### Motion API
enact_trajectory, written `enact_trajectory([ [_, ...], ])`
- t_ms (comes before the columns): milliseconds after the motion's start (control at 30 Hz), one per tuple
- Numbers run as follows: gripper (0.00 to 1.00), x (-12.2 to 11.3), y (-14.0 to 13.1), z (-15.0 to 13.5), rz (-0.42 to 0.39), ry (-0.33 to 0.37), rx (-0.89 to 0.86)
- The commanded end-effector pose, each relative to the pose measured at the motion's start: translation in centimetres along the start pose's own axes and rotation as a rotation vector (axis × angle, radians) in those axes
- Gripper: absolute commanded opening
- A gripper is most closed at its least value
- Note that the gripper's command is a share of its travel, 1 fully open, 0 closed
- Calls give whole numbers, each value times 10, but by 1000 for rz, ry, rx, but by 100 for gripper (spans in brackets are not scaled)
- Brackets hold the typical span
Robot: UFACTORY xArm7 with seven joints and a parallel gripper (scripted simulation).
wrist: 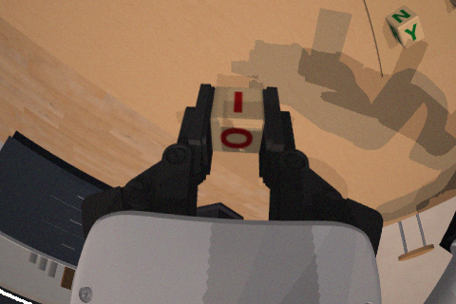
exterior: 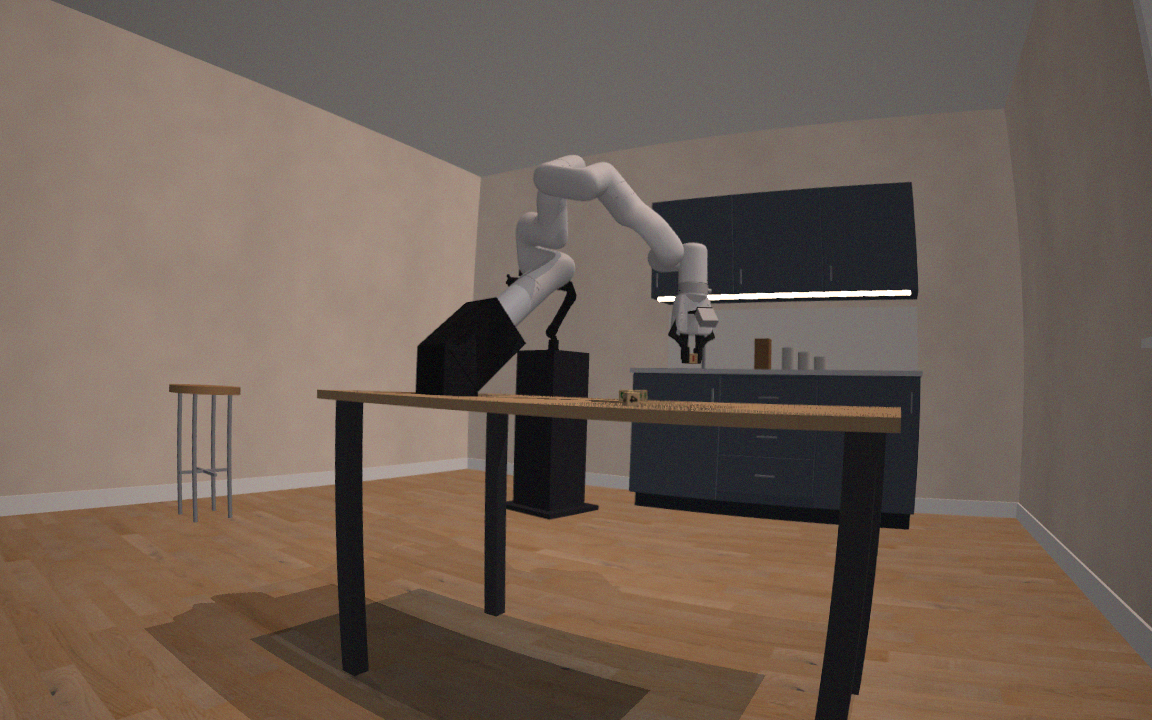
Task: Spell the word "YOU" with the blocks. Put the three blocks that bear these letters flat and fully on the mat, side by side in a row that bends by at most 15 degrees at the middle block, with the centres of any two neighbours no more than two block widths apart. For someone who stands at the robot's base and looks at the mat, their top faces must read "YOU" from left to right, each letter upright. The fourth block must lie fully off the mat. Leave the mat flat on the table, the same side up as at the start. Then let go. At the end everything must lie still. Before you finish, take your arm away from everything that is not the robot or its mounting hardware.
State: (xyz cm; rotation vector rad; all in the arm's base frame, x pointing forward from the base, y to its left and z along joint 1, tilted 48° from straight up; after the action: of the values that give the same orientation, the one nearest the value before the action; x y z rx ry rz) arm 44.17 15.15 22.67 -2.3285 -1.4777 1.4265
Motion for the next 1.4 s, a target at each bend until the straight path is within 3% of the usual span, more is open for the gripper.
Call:
enact_trajectory([
  [0, 21, -2, 24, 23, 10, -4, 119],
  [367, 21, -3, 72, 92, 14, -8, 449],
  [767, 21, -6, 101, 159, 1, 5, 769],
  [1367, 21, -2, 101, 161, 0, 6, 779],
])
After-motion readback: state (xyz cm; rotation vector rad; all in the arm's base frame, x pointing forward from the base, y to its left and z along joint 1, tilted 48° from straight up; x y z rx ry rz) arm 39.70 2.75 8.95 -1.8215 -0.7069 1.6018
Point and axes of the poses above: the point where the finger pads meet when closed, its own x axis out along the fingers, its own z axis across the jaws, y = z × x, the point moved 6 cm from there along -x, back along the fingers, and after that the axes turned 12 degrees about x, right-handed, at the moved point
